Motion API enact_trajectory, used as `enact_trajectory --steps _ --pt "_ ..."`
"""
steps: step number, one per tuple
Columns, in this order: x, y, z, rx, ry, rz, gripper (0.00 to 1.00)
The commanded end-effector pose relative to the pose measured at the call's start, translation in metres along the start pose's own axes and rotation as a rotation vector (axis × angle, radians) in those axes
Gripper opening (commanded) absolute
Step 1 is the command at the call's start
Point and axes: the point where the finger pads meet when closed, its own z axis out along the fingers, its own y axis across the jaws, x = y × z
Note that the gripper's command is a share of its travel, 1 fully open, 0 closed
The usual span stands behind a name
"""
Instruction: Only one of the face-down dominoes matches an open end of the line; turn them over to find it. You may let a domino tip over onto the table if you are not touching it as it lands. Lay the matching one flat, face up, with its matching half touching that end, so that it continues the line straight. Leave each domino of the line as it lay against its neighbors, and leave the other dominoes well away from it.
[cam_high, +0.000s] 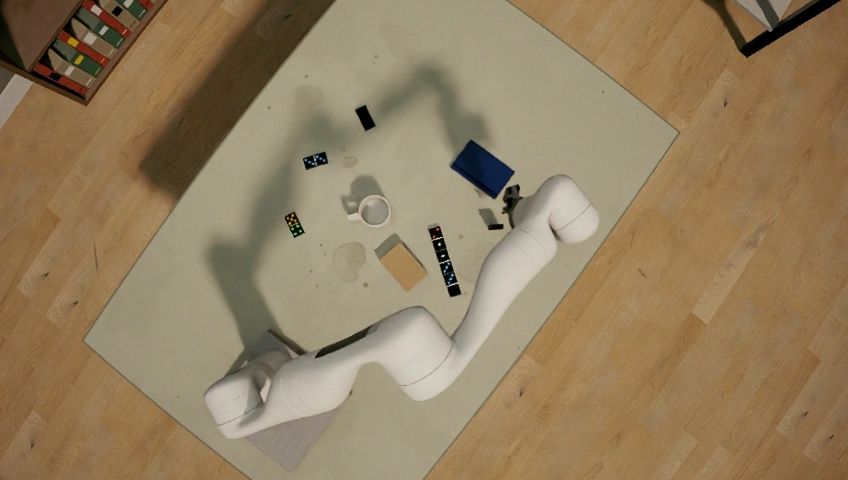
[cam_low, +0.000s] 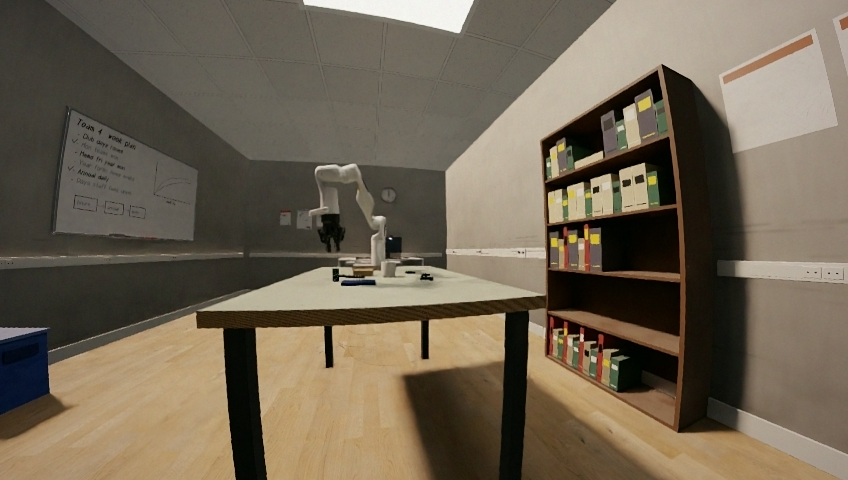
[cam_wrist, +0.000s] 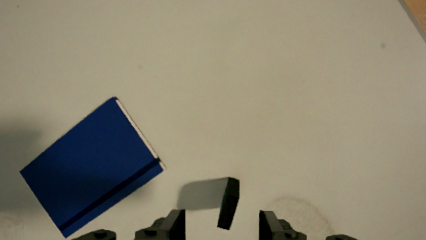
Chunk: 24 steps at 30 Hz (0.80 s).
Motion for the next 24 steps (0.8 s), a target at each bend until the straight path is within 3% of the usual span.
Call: enact_trajectory --steps 1,24 --pt "0.0006 -0.0003 -0.0015 -0.005 -0.006 0.008 0.49" --pt "0.0002 -0.001 -0.0017 -0.028 -0.04 0.039 0.49"
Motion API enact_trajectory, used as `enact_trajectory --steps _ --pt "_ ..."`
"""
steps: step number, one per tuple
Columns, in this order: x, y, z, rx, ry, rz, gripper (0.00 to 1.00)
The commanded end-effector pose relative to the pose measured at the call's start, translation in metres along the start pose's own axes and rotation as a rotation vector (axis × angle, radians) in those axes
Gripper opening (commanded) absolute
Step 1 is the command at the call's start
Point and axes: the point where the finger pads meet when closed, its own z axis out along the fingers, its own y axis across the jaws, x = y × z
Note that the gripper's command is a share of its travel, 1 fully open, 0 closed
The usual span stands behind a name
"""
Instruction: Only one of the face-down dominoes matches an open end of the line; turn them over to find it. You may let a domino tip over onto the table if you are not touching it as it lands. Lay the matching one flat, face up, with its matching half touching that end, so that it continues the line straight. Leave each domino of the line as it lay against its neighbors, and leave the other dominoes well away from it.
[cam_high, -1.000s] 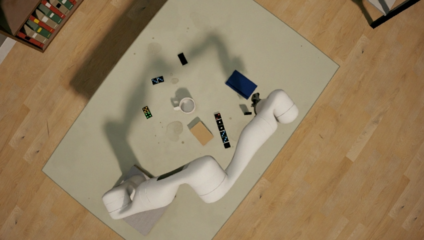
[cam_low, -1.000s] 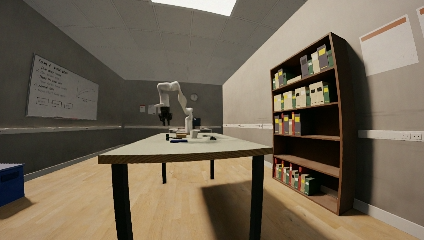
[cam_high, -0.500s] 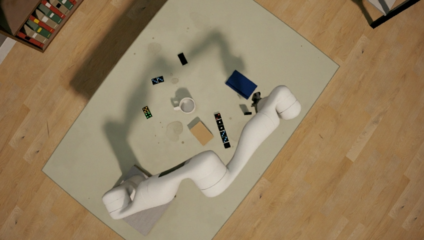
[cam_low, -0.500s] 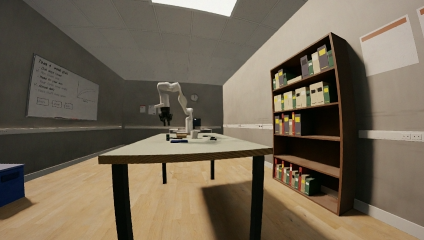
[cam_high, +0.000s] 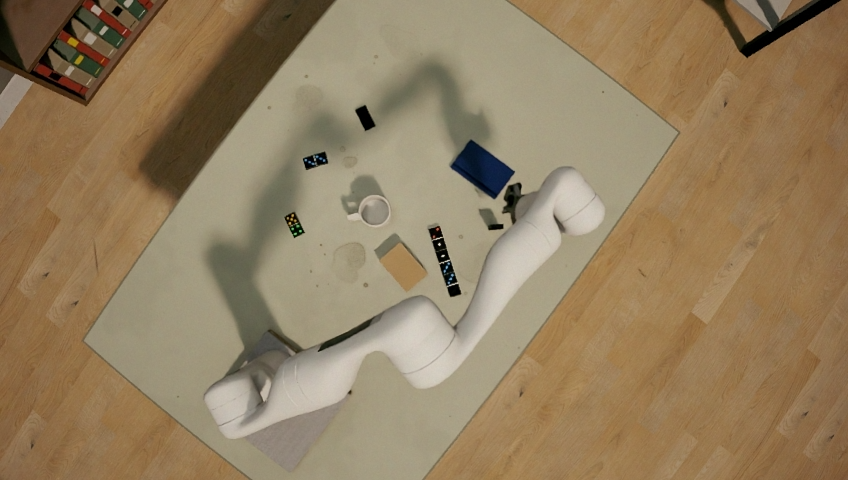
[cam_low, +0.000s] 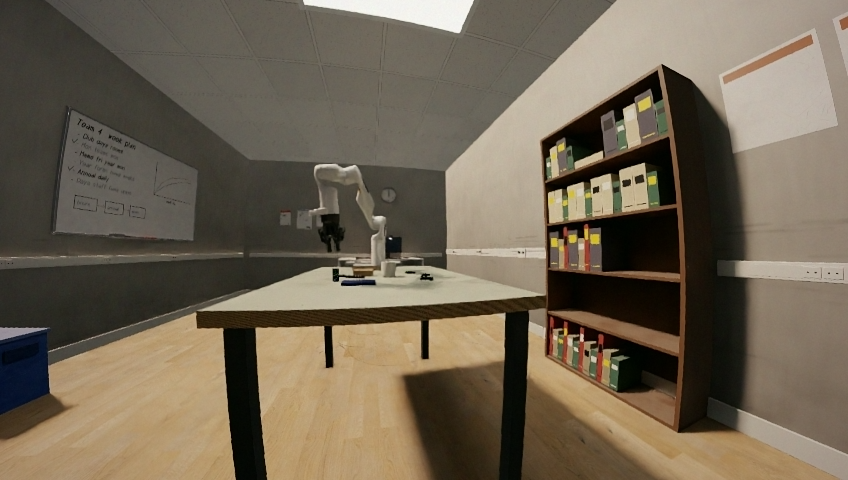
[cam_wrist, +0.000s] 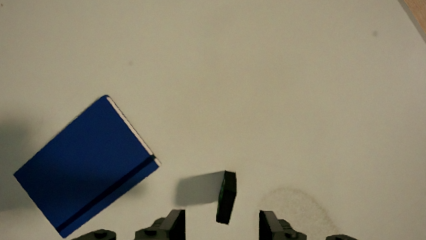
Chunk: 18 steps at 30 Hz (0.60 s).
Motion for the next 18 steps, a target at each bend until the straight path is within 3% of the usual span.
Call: enact_trajectory --steps 1,18 --pt "0.0003 -0.0003 -0.0014 0.0 0.001 0.001 0.49" --pt "0.0002 -0.0004 -0.0015 -0.004 -0.004 0.006 0.49"
